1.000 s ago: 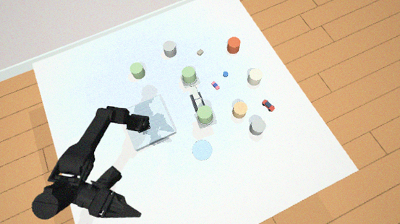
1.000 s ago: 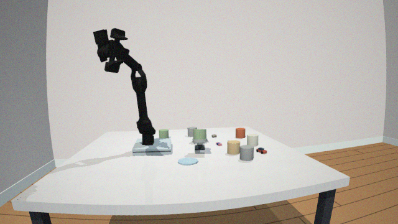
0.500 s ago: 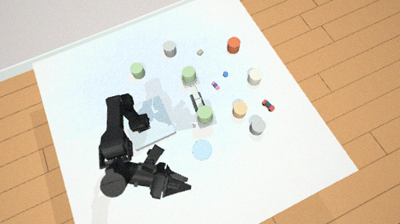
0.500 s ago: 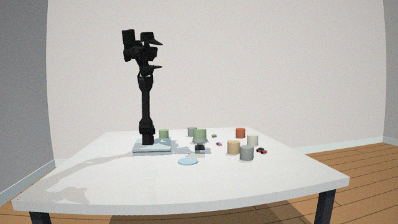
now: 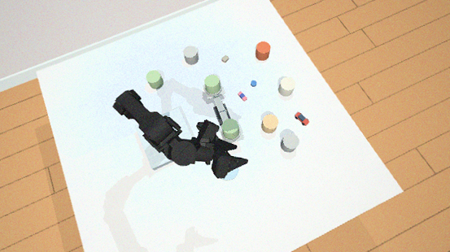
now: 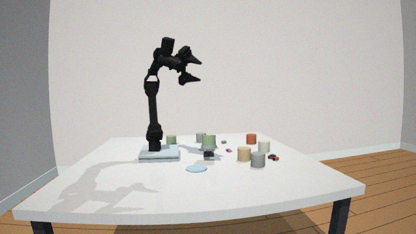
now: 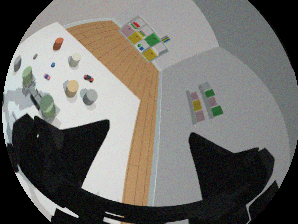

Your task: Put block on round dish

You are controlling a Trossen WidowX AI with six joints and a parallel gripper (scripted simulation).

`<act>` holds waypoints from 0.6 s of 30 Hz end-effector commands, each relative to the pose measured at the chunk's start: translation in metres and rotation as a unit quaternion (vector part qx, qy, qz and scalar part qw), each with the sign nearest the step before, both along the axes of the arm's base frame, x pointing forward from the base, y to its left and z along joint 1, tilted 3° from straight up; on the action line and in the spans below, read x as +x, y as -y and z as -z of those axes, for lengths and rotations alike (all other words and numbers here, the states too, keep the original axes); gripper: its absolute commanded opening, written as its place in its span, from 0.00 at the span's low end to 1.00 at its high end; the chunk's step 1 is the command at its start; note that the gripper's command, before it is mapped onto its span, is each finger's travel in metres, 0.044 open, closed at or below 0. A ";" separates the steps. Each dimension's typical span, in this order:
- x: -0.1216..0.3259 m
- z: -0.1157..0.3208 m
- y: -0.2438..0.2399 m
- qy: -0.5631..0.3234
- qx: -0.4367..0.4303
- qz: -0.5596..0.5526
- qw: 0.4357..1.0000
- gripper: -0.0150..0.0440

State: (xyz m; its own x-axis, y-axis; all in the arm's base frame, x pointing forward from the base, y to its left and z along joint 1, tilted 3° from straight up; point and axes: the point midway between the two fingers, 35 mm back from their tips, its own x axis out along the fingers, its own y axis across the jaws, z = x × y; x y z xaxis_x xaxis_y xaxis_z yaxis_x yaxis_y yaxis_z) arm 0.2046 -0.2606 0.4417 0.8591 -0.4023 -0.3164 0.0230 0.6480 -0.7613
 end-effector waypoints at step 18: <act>0.054 0.108 -0.182 -0.056 0.300 0.023 0.952 1.00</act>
